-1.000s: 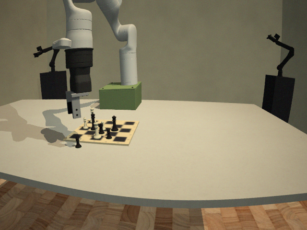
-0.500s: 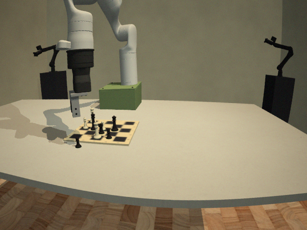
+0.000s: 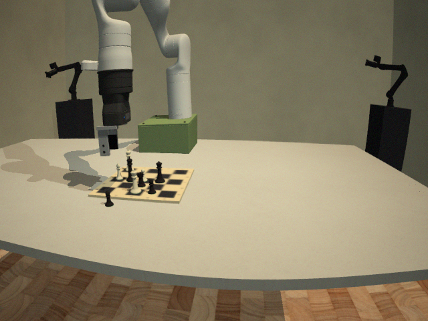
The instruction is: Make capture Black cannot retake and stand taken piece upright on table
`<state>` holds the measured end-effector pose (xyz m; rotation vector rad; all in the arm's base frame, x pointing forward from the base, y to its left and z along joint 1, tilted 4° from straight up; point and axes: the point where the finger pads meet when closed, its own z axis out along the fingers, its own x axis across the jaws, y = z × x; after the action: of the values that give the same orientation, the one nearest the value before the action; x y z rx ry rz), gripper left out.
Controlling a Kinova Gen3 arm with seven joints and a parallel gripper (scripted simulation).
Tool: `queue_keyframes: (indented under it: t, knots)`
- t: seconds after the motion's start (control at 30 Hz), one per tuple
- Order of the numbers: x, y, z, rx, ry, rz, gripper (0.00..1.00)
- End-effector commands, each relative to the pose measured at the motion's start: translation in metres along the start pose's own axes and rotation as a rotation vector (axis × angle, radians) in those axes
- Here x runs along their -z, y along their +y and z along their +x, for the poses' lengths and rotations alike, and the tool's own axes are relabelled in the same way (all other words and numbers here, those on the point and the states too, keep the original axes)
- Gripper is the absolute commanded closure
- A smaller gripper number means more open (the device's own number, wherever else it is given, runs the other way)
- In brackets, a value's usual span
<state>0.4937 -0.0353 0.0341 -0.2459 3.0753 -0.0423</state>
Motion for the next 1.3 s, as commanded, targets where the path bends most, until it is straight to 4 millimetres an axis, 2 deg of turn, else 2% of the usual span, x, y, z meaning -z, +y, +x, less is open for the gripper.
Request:
queue_keyframes:
  t: [0.0, 0.17, 0.23, 0.53, 0.73, 1.0, 1.03, 1.27]
  knots:
    - [0.007, -0.002, 0.011, -0.077, -0.006, 0.007, 0.0]
    - [0.009, -0.006, 0.034, -0.277, -0.008, 0.006, 0.0]
    - [0.009, -0.006, 0.034, -0.277, -0.008, 0.006, 0.0]
    - [0.012, -0.009, 0.062, -0.539, -0.013, 0.004, 0.0]
    - [0.013, -0.01, 0.07, -0.614, -0.015, 0.003, 0.0]
    - [0.014, -0.01, 0.072, -0.627, -0.015, 0.003, 0.0]
    - [0.014, -0.01, 0.072, -0.627, -0.015, 0.003, 0.27]
    - [0.014, -0.01, 0.072, -0.627, -0.015, 0.003, 0.27]
